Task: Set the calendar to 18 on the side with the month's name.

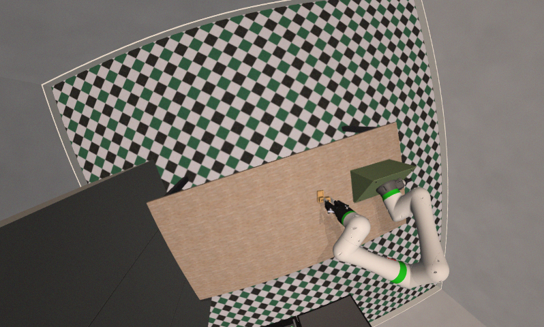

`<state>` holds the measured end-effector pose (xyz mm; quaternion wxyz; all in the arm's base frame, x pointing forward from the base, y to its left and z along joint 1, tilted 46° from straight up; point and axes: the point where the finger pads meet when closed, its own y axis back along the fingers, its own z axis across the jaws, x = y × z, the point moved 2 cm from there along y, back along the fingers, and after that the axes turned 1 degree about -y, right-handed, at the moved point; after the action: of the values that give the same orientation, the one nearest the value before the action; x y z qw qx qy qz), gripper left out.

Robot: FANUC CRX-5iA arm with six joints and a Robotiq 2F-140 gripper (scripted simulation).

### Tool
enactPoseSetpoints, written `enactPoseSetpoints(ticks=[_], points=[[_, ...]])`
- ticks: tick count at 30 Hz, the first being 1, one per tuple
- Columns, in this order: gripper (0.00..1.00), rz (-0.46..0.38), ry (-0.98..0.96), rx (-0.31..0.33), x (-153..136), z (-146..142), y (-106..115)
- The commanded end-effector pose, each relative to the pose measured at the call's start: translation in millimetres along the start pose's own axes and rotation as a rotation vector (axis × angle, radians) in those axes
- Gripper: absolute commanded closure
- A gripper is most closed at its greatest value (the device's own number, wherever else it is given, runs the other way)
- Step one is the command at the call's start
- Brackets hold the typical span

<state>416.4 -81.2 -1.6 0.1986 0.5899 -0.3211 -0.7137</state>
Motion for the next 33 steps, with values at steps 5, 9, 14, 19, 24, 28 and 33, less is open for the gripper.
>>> enactPoseSetpoints(ticks=[5,9,14,19,24,28,33], points=[[0.83,0.002,0.0,0.001,-2,0,1],[0.83,0.002,0.0,0.001,-2,0,1],[0.83,0.002,0.0,0.001,-2,0,-3],[0.83,0.002,0.0,0.001,-2,0,-13],[0.83,0.002,0.0,0.001,-2,0,-21],[0.83,0.002,0.0,0.001,-2,0,-35],[0.83,0.002,0.0,0.001,-2,0,-50]])
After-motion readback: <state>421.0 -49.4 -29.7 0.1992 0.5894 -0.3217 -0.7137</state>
